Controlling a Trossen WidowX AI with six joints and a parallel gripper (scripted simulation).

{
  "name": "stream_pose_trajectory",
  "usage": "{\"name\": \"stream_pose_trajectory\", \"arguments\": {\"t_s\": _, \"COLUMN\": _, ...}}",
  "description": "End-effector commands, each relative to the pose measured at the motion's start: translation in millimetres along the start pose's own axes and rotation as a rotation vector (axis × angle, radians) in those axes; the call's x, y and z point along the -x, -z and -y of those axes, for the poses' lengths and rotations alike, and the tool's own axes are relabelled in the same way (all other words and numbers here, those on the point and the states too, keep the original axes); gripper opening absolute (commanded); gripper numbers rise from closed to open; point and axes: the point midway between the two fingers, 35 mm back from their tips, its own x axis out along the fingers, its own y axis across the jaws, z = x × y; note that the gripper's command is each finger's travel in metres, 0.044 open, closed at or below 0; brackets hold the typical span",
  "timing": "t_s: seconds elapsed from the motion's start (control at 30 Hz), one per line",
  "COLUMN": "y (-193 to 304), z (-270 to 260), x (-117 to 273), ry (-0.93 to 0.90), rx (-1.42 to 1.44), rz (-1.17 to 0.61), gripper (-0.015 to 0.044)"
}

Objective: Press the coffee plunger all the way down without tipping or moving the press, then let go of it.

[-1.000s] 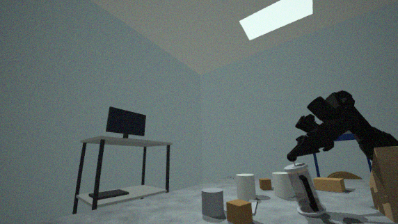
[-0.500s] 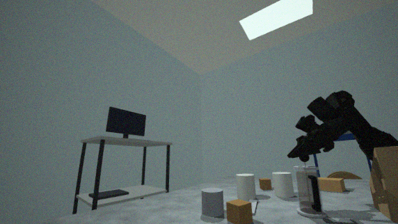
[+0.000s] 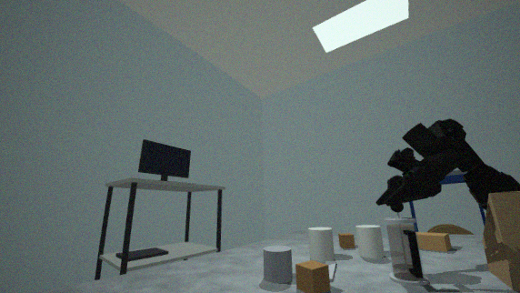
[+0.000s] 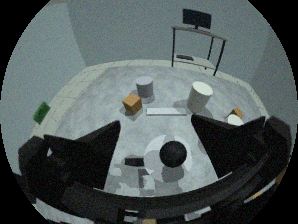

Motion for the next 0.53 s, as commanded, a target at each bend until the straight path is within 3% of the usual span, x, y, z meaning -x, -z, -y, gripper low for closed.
{"name": "stream_pose_trajectory", "arguments": {"t_s": 0.0, "y": -22.9, "z": 0.1, "x": 18.1, "ry": -0.003, "rx": -0.018, "rz": 0.007, "gripper": 0.0440}}
{"name": "stream_pose_trajectory", "arguments": {"t_s": 0.2, "y": -46.4, "z": 13.4, "x": 63.5, "ry": 0.001, "rx": -0.004, "rz": 0.004, "gripper": 0.0440}}
{"name": "stream_pose_trajectory", "arguments": {"t_s": 0.5, "y": -47.2, "z": 14.3, "x": 65.2, "ry": 0.001, "rx": -0.003, "rz": 0.004, "gripper": 0.0440}}
